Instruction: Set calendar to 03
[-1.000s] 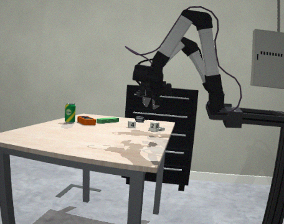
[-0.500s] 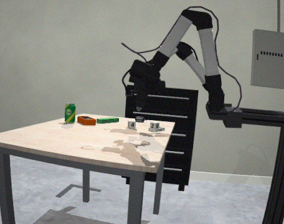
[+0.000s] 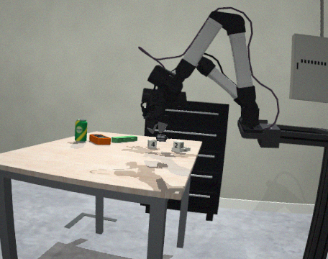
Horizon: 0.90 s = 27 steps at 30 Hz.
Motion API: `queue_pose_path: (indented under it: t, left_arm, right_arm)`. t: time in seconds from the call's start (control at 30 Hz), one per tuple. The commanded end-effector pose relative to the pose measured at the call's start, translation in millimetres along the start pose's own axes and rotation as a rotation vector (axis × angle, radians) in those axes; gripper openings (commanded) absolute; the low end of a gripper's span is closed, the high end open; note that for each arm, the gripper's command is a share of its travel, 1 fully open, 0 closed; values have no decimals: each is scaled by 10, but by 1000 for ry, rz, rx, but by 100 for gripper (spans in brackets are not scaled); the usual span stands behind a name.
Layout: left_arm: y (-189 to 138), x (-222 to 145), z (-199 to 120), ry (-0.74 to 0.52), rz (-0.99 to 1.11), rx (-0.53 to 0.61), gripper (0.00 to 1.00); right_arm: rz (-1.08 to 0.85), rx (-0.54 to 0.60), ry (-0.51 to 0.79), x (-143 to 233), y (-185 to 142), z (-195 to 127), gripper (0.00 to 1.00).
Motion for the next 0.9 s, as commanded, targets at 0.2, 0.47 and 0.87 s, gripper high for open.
queue_pose_path:
  t: [0.2,0.47,0.87]
  left_arm:
    - [39,108,-18,45,12,9,100]
    - [40,110,-18,46,12,10,100]
    - [31,74,-9,31,6,6,100]
  right_arm:
    - [455,92,-48,41,136,151,65]
    - [574,102,-45,66,223,322,65]
    - [567,92,-47,63,209,647,54]
Point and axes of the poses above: on each arm, the point where the finger pads meet when closed, its own z axis out along the fingers, its own x axis across the jaws, y = z × x, the point moved 5 cm from there along -z, back along the fingers, and after that the axes turned 7 degrees about z, right-handed, at the moved point
